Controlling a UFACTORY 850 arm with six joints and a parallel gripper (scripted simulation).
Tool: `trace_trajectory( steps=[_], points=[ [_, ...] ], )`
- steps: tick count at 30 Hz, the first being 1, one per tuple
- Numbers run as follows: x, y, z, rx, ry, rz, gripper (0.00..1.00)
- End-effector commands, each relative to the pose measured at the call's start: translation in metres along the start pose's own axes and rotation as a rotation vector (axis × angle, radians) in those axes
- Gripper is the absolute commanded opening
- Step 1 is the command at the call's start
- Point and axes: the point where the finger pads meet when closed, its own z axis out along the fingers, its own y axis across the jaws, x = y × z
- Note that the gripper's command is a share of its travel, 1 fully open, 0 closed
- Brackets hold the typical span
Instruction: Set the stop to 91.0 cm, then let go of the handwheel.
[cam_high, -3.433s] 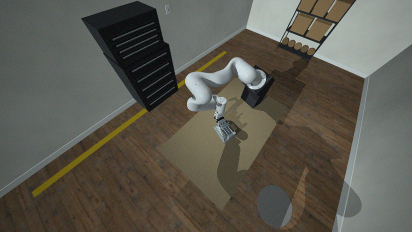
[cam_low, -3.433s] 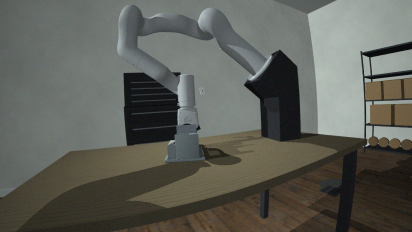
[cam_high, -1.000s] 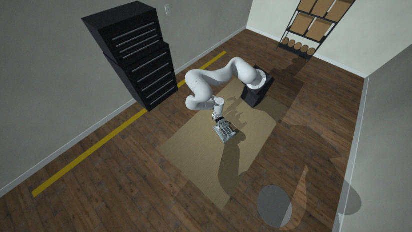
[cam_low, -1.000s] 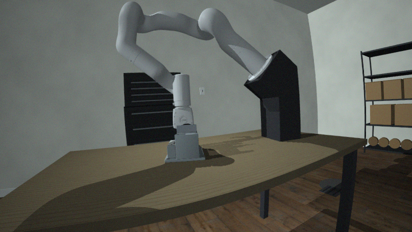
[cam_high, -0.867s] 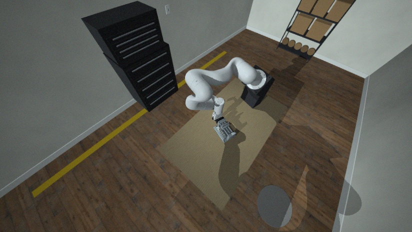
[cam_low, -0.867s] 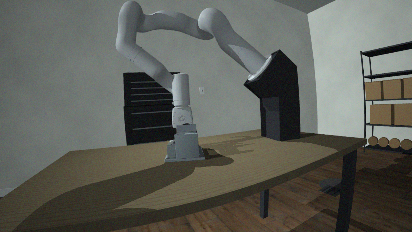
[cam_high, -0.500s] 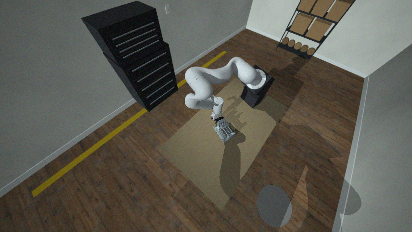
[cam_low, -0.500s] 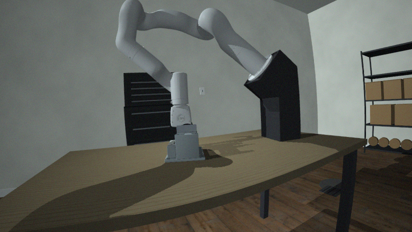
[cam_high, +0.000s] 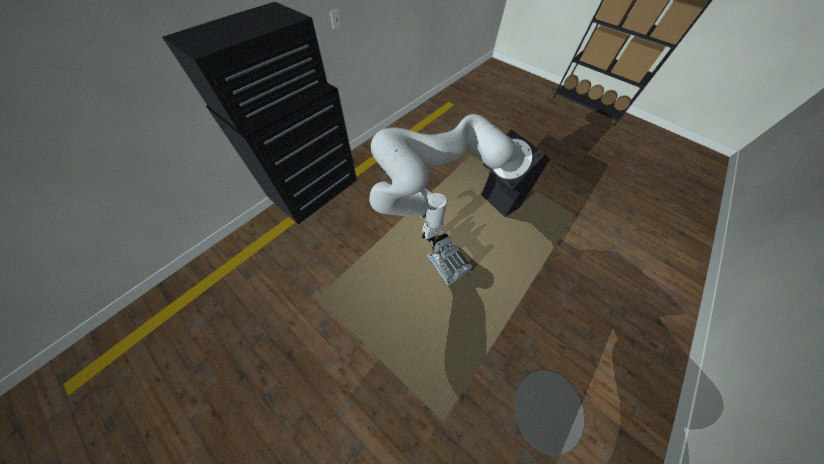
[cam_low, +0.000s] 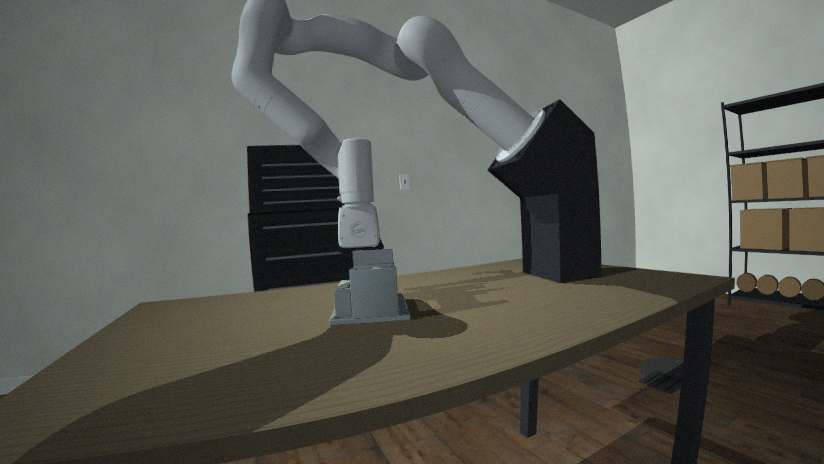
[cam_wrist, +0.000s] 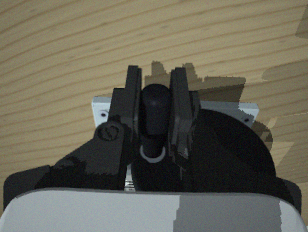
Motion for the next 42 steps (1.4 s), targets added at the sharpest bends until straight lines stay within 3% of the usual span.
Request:
trace_trajectory(
  steps=[1, 20, 42],
  points=[
    [0.000, 0.000, -0.007, -0.001, 0.000, 0.000, 0.06],
    [0.000, 0.018, -0.036, -0.001, 0.000, 0.000, 0.06],
    [0.000, 0.054, -0.033, -0.001, 0.000, 0.000, 0.06]
  ],
)
